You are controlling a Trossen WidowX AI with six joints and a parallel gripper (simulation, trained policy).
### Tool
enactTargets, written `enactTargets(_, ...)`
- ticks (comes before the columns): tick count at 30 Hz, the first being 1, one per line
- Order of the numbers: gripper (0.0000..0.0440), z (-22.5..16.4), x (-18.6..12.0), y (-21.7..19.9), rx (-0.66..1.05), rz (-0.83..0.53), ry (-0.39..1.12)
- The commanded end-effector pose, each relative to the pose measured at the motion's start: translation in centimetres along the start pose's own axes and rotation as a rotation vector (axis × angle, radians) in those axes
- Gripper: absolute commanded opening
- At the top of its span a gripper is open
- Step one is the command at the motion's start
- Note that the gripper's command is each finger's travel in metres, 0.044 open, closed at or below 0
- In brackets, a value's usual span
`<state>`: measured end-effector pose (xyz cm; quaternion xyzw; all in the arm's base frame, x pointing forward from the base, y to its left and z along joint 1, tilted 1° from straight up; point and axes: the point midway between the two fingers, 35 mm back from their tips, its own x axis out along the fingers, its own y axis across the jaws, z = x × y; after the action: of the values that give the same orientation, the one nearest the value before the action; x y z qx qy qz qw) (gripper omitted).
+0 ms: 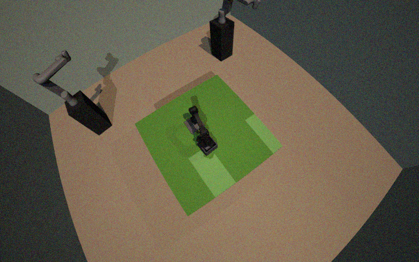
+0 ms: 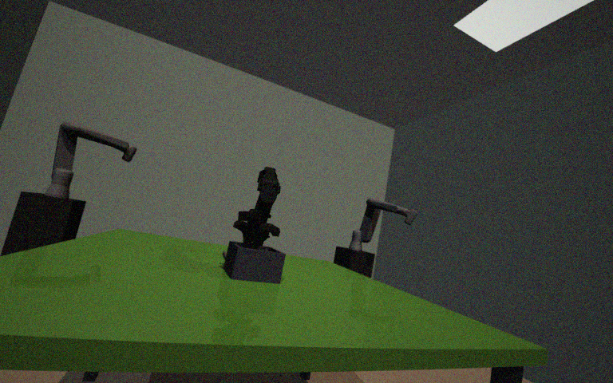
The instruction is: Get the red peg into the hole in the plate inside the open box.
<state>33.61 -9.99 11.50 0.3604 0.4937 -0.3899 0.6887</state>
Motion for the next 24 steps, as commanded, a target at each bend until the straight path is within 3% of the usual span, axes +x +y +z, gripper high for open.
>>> enactTargets(1,0.0161,0.6,0.0,0.4,-0.008,0.009,-0.004)
enactTargets(24,0.0164,4.7,0.5,0.8,-0.059,-0.012,-0.007)
